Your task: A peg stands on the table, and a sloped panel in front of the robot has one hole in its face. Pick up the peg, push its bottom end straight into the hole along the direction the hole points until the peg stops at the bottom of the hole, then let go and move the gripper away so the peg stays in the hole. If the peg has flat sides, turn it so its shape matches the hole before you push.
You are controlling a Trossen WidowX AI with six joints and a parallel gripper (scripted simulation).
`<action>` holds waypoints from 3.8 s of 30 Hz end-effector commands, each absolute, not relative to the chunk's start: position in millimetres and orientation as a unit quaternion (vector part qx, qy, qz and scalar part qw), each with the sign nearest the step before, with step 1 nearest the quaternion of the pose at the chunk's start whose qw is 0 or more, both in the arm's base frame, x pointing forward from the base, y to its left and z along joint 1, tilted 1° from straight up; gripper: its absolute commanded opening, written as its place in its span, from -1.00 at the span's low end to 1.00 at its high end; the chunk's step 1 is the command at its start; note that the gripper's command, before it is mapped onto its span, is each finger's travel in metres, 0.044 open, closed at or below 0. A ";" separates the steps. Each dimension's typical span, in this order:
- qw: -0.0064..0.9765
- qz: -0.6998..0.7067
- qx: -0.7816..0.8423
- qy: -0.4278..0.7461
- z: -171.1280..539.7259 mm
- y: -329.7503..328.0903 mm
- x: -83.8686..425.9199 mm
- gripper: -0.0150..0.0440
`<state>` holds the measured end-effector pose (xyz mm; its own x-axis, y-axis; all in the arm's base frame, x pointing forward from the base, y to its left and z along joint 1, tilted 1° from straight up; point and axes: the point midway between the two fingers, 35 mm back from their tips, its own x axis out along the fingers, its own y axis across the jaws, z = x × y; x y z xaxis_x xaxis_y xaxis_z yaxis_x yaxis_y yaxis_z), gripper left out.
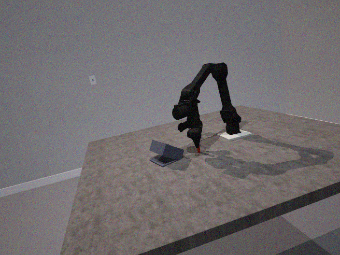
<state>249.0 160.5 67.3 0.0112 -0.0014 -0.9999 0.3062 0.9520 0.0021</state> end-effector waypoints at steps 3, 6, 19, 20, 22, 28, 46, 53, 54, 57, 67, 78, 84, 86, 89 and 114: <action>0.703 -0.109 0.110 0.694 67.9 160.7 249.2 0.47; 0.703 -0.109 0.110 0.694 67.9 160.7 249.2 0.20; 0.703 -0.109 0.110 0.694 67.9 160.7 249.2 -0.49; 0.703 -0.109 0.110 0.694 67.9 160.7 249.2 -0.49; 0.703 -0.109 0.110 0.694 68.5 160.8 249.3 -0.49; 0.703 -0.109 0.109 0.694 83.1 161.8 250.6 -0.49; 0.704 -0.109 0.107 0.694 143.7 163.8 250.7 -0.49; 0.707 -0.114 0.123 0.687 148.4 162.6 252.8 -0.49; 0.708 -0.116 0.129 0.685 148.8 162.0 253.7 -0.49; 0.711 -0.121 0.149 0.677 150.3 160.2 256.8 -0.49; 0.718 -0.139 0.214 0.647 155.8 153.5 266.9 -0.49; 0.721 -0.157 0.284 0.612 162.9 145.4 277.5 -0.49; 0.720 -0.165 0.322 0.592 167.2 140.6 283.1 -0.49; 0.719 -0.168 0.335 0.585 168.7 138.9 284.9 -0.49; 0.718 -0.171 0.354 0.574 171.0 136.4 287.6 -0.49; 0.700 -0.189 0.478 0.496 185.3 118.4 307.3 -0.49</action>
<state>305.6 118.4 188.0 0.4337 0.2046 -0.8775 0.7323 0.4875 0.4755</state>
